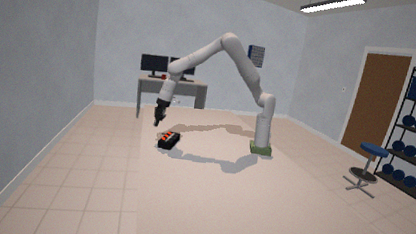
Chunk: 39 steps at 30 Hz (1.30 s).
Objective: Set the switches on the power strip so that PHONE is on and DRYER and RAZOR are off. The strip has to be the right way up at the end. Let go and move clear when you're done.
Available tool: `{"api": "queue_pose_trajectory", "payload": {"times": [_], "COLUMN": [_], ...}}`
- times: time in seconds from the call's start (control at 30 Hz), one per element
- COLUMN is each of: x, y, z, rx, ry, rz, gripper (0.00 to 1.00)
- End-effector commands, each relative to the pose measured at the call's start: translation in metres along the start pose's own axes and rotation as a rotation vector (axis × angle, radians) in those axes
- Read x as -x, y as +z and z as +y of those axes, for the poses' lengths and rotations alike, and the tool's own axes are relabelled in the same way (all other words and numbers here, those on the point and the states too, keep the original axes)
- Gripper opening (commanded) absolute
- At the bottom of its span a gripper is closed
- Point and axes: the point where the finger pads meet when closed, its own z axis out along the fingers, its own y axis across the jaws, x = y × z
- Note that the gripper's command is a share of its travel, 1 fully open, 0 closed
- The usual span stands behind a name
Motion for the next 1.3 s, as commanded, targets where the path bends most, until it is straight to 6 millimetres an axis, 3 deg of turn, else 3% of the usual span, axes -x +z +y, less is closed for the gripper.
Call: {"api": "queue_pose_trajectory", "payload": {"times": [0.0,0.83,1.03,1.27], "x": [-0.001,-0.001,-0.011,-0.013], "y": [0.000,0.001,0.044,0.047], "z": [0.001,0.001,-0.001,0.002], "rx": [0.002,0.002,-0.007,0.002], "ry": [0.005,0.005,0.011,0.010], "rz": [0.006,0.006,0.003,0.010], "gripper": [0.00,0.00,0.00,0.00]}}
